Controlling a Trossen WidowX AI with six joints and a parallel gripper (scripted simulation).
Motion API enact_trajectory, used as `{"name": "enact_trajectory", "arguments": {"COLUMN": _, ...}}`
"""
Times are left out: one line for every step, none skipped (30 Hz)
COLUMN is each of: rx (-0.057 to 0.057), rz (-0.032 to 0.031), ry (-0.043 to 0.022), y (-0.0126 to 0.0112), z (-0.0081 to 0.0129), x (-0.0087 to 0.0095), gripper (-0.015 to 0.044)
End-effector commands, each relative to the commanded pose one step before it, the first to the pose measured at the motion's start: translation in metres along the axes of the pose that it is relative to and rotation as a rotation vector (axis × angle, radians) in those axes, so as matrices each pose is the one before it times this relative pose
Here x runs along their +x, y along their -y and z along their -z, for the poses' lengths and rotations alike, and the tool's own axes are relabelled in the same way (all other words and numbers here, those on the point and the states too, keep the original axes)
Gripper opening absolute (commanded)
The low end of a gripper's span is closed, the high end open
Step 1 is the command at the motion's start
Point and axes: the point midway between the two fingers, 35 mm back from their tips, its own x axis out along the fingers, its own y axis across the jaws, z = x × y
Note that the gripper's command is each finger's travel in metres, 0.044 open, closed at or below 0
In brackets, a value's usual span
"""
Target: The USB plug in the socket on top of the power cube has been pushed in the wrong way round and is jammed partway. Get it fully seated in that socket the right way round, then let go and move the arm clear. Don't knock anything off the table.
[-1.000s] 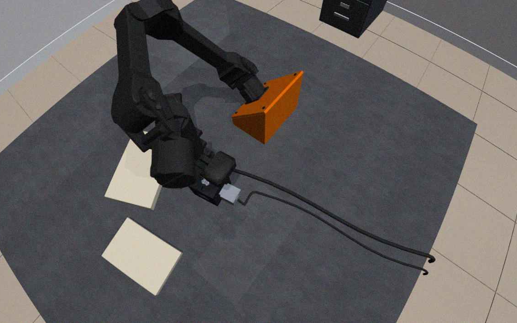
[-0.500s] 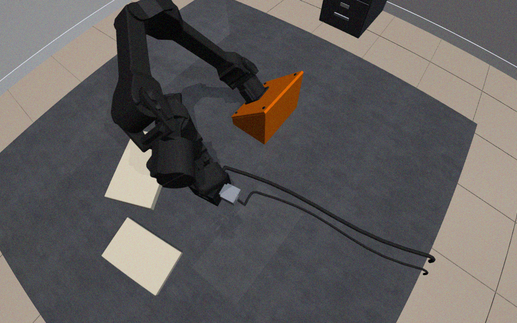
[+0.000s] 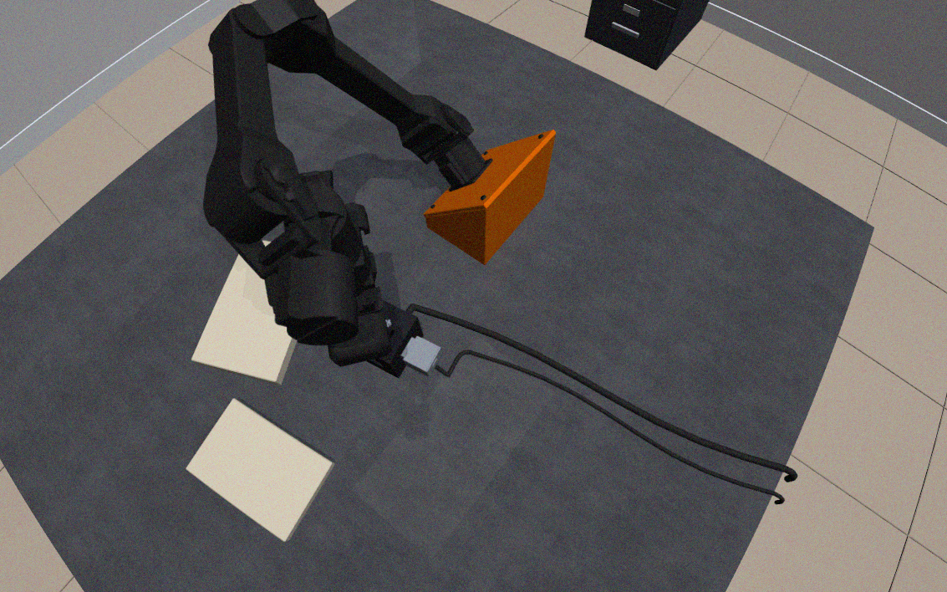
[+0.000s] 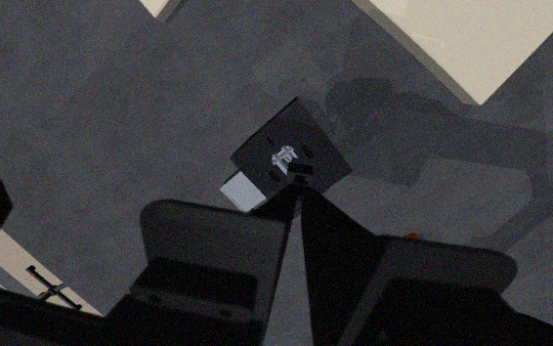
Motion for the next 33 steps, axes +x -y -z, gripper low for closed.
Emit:
{"name": "enact_trajectory", "arguments": {"rx": 0.1127, "rz": -0.00021, "ry": -0.00022, "y": -0.00001, "z": 0.00006, "x": 0.00012, "gripper": 0.0000}}
{"name": "enact_trajectory", "arguments": {"rx": 0.0262, "rz": 0.00000, "ry": 0.00000, "y": 0.00000, "z": 0.00000, "x": 0.00000, "gripper": 0.0000}}
{"name": "enact_trajectory", "arguments": {"rx": 0.0262, "rz": 0.00000, "ry": 0.00000, "y": 0.00000, "z": 0.00000, "x": 0.00000, "gripper": 0.0000}}
{"name": "enact_trajectory", "arguments": {"rx": 0.0262, "rz": 0.00000, "ry": 0.00000, "y": 0.00000, "z": 0.00000, "x": 0.00000, "gripper": 0.0000}}
{"name": "enact_trajectory", "arguments": {"rx": 0.0262, "rz": 0.00000, "ry": 0.00000, "y": 0.00000, "z": 0.00000, "x": 0.00000, "gripper": 0.0000}}
{"name": "enact_trajectory", "arguments": {"rx": 0.0262, "rz": 0.00000, "ry": 0.00000, "y": 0.00000, "z": 0.00000, "x": 0.00000, "gripper": 0.0000}}
{"name": "enact_trajectory", "arguments": {"rx": 0.0262, "rz": 0.00000, "ry": 0.00000, "y": 0.00000, "z": 0.00000, "x": 0.00000, "gripper": 0.0000}}
{"name": "enact_trajectory", "arguments": {"rx": 0.0262, "rz": 0.00000, "ry": 0.00000, "y": 0.00000, "z": 0.00000, "x": 0.00000, "gripper": 0.0000}}
{"name": "enact_trajectory", "arguments": {"rx": 0.0262, "rz": 0.00000, "ry": 0.00000, "y": 0.00000, "z": 0.00000, "x": 0.00000, "gripper": 0.0000}}
{"name": "enact_trajectory", "arguments": {"rx": 0.0262, "rz": 0.00000, "ry": 0.00000, "y": 0.00000, "z": 0.00000, "x": 0.00000, "gripper": 0.0000}}
{"name": "enact_trajectory", "arguments": {"rx": 0.0262, "rz": 0.00000, "ry": 0.00000, "y": 0.00000, "z": 0.00000, "x": 0.00000, "gripper": 0.0000}}
{"name": "enact_trajectory", "arguments": {"rx": 0.0262, "rz": 0.00000, "ry": 0.00000, "y": 0.00000, "z": 0.00000, "x": 0.00000, "gripper": 0.0000}}
{"name": "enact_trajectory", "arguments": {"rx": 0.0262, "rz": 0.00000, "ry": 0.00000, "y": 0.00000, "z": 0.00000, "x": 0.00000, "gripper": 0.0000}}
{"name": "enact_trajectory", "arguments": {"rx": 0.0262, "rz": 0.00000, "ry": 0.00000, "y": 0.00000, "z": 0.00000, "x": 0.00000, "gripper": 0.0000}}
{"name": "enact_trajectory", "arguments": {"rx": 0.0262, "rz": 0.00000, "ry": 0.00000, "y": 0.00000, "z": 0.00000, "x": 0.00000, "gripper": 0.0000}}
{"name": "enact_trajectory", "arguments": {"rx": 0.0262, "rz": 0.00000, "ry": 0.00000, "y": 0.00000, "z": 0.00000, "x": 0.00000, "gripper": 0.0000}}
{"name": "enact_trajectory", "arguments": {"rx": 0.0262, "rz": 0.00000, "ry": 0.00000, "y": 0.00000, "z": 0.00000, "x": 0.00000, "gripper": 0.0000}}
{"name": "enact_trajectory", "arguments": {"rx": 0.0262, "rz": 0.00000, "ry": 0.00000, "y": 0.00000, "z": 0.00000, "x": 0.00000, "gripper": 0.0000}}
{"name": "enact_trajectory", "arguments": {"rx": 0.0262, "rz": 0.00000, "ry": 0.00000, "y": 0.00000, "z": 0.00000, "x": 0.00000, "gripper": 0.0000}}
{"name": "enact_trajectory", "arguments": {"rx": 0.0262, "rz": 0.00000, "ry": 0.00000, "y": 0.00000, "z": 0.00000, "x": 0.00000, "gripper": 0.0000}}
{"name": "enact_trajectory", "arguments": {"rx": 0.0262, "rz": 0.00000, "ry": 0.00000, "y": 0.00000, "z": 0.00000, "x": 0.00000, "gripper": 0.0000}}
{"name": "enact_trajectory", "arguments": {"rx": 0.0262, "rz": 0.00000, "ry": 0.00000, "y": 0.00000, "z": 0.00000, "x": 0.00000, "gripper": 0.0000}}
{"name": "enact_trajectory", "arguments": {"rx": 0.0262, "rz": 0.00000, "ry": 0.00000, "y": 0.00000, "z": 0.00000, "x": 0.00000, "gripper": 0.0000}}
{"name": "enact_trajectory", "arguments": {"rx": 0.0262, "rz": 0.00000, "ry": 0.00000, "y": 0.00000, "z": 0.00000, "x": 0.00000, "gripper": 0.0000}}
{"name": "enact_trajectory", "arguments": {"rx": 0.0214, "rz": 0.00000, "ry": 0.00000, "y": 0.00000, "z": 0.00000, "x": 0.00000, "gripper": 0.0000}}
{"name": "enact_trajectory", "arguments": {"rx": 0.0134, "rz": 0.00000, "ry": 0.00000, "y": 0.00000, "z": 0.00000, "x": 0.00000, "gripper": 0.0000}}
{"name": "enact_trajectory", "arguments": {"rx": 0.0045, "rz": 0.00000, "ry": 0.00000, "y": 0.00000, "z": 0.00000, "x": 0.00000, "gripper": 0.0000}}
{"name": "enact_trajectory", "arguments": {"rx": 0.0000, "rz": 0.00000, "ry": 0.00000, "y": 0.00000, "z": 0.00000, "x": 0.00000, "gripper": 0.0000}}
{"name": "enact_trajectory", "arguments": {"rx": 0.0000, "rz": 0.00000, "ry": 0.00000, "y": 0.00000, "z": 0.00000, "x": 0.00000, "gripper": 0.0000}}
{"name": "enact_trajectory", "arguments": {"rx": 0.0000, "rz": 0.00000, "ry": 0.00000, "y": 0.00000, "z": 0.00000, "x": 0.00000, "gripper": 0.0000}}
{"name": "enact_trajectory", "arguments": {"rx": 0.0000, "rz": 0.00000, "ry": 0.00000, "y": 0.00000, "z": 0.00000, "x": 0.00000, "gripper": 0.0000}}
{"name": "enact_trajectory", "arguments": {"rx": 0.0000, "rz": 0.00000, "ry": 0.00000, "y": 0.00000, "z": 0.00000, "x": 0.00000, "gripper": 0.0000}}
{"name": "enact_trajectory", "arguments": {"rx": 0.0000, "rz": 0.00000, "ry": 0.00000, "y": 0.00000, "z": 0.00000, "x": 0.00000, "gripper": 0.0000}}
